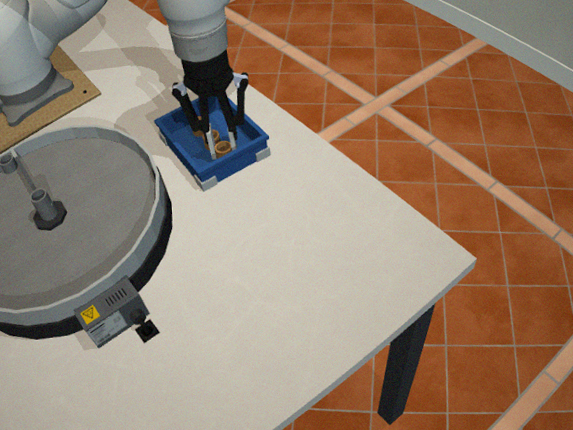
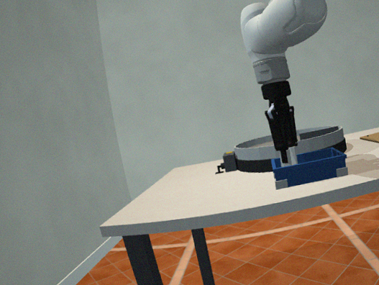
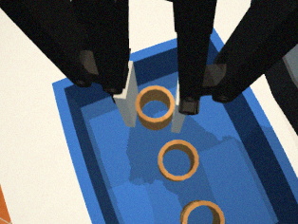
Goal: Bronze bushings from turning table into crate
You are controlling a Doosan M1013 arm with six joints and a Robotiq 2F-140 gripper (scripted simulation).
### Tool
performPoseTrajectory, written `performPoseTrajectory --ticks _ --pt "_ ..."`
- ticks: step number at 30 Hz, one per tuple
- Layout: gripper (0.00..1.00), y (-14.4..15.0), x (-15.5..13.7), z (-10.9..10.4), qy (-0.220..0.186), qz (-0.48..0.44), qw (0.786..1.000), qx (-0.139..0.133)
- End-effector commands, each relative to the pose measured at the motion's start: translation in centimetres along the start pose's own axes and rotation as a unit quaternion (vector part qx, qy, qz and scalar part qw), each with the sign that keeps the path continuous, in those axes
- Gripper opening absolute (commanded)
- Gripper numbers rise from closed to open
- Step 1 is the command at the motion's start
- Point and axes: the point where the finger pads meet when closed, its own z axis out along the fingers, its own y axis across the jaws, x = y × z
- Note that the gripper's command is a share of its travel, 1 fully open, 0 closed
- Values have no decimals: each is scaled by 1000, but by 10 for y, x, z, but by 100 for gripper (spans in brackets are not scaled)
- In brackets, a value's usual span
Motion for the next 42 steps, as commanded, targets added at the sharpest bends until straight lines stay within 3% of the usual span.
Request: performPoseTrajectory --ticks 1,42 --pt "0 0 0 0 0 0 1000 0" --pt "0 0 0 4 0 0 1000 0"
